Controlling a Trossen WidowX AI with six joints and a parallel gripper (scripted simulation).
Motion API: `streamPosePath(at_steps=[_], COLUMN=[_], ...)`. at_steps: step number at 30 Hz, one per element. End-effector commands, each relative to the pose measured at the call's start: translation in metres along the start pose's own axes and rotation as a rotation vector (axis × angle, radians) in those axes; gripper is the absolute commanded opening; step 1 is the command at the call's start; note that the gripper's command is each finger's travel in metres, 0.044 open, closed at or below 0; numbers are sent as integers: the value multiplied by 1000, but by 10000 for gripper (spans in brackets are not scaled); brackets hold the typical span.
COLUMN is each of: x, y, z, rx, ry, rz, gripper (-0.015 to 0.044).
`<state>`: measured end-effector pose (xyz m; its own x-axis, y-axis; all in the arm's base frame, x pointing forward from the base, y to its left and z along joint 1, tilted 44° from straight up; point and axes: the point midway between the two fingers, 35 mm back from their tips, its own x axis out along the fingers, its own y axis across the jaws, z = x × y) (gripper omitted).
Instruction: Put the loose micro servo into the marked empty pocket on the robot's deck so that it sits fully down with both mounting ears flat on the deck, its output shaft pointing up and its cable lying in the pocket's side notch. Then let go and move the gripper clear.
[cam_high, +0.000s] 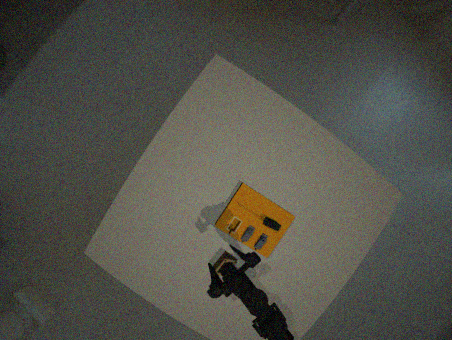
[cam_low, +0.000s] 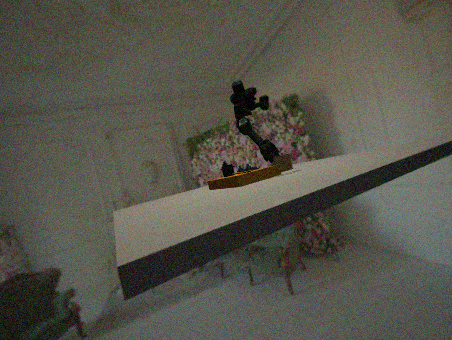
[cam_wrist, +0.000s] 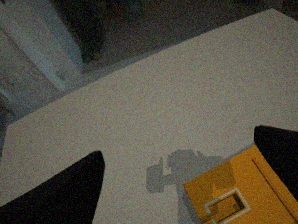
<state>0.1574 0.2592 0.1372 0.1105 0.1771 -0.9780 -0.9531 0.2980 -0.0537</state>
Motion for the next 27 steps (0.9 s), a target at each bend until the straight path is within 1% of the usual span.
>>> streamPosePath(at_steps=[1,27], x=[2,17], y=[-13,-88], z=[-3,-41], rx=[142,983], ry=[33,210], rz=[-33,-292], gripper=[440,440])
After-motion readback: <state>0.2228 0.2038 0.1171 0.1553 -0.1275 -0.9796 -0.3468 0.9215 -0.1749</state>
